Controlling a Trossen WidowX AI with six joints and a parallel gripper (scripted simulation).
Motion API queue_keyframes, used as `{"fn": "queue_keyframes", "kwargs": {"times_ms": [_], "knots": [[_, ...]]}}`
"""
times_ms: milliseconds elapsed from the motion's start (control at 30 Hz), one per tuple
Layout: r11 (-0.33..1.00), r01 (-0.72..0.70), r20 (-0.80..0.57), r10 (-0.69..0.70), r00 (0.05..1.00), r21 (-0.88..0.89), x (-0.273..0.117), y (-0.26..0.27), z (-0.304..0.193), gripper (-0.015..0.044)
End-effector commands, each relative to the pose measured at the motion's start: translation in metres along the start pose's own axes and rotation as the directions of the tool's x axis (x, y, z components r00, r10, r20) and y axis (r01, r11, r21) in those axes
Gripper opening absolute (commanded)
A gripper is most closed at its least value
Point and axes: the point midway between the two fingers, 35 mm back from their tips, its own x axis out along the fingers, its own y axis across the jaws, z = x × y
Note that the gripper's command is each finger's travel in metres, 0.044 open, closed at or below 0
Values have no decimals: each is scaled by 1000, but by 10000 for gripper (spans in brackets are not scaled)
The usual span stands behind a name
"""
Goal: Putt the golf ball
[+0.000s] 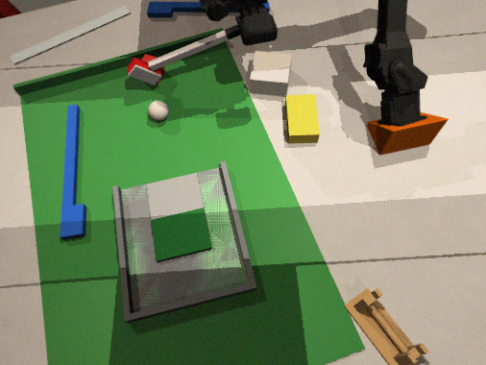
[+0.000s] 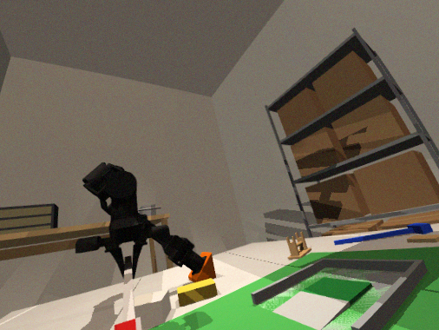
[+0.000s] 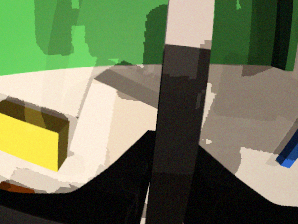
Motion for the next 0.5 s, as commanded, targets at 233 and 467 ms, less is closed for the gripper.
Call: {"fn": "queue_keyframes", "kwargs": {"times_ms": [233,467], "knots": [[1000,-4,-2,4,1000,-6,18,2,-1,0],[1000,2,-4,-2,1000,0,22,0,-1,0]]}}
